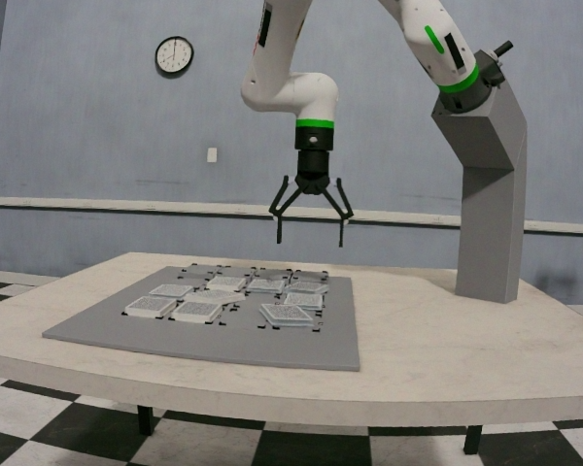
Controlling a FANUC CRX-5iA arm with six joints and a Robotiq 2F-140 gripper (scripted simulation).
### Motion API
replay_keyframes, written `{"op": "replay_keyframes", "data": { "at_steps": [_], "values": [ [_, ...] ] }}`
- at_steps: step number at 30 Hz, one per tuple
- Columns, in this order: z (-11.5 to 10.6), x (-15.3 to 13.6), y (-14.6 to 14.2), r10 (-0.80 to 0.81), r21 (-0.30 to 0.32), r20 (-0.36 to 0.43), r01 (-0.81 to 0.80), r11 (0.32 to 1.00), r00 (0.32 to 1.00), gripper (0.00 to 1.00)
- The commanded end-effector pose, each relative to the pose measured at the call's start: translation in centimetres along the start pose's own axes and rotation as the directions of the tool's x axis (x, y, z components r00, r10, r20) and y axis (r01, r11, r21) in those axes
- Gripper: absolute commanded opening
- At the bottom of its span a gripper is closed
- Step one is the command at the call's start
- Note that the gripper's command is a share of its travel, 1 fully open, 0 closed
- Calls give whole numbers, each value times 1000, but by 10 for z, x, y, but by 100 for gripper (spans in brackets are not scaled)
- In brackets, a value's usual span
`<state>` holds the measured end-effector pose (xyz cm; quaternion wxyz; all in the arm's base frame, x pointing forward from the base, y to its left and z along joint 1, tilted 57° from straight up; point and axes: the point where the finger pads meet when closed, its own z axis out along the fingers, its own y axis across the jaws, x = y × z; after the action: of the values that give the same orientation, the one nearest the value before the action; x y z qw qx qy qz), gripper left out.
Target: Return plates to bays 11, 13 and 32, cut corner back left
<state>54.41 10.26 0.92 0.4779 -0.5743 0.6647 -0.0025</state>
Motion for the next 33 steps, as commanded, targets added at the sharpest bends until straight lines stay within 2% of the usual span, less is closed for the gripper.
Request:
{"op": "replay_keyframes", "data": {
  "at_steps": [1,30,33],
  "values": [
    [0,13,0,-1,1,0,1,1000,1000,100],
    [0,121,0,-1,1,0,1,1000,1000,100],
    [0,125,0,-1,1,0,1,1000,1000,100]
  ]
}}
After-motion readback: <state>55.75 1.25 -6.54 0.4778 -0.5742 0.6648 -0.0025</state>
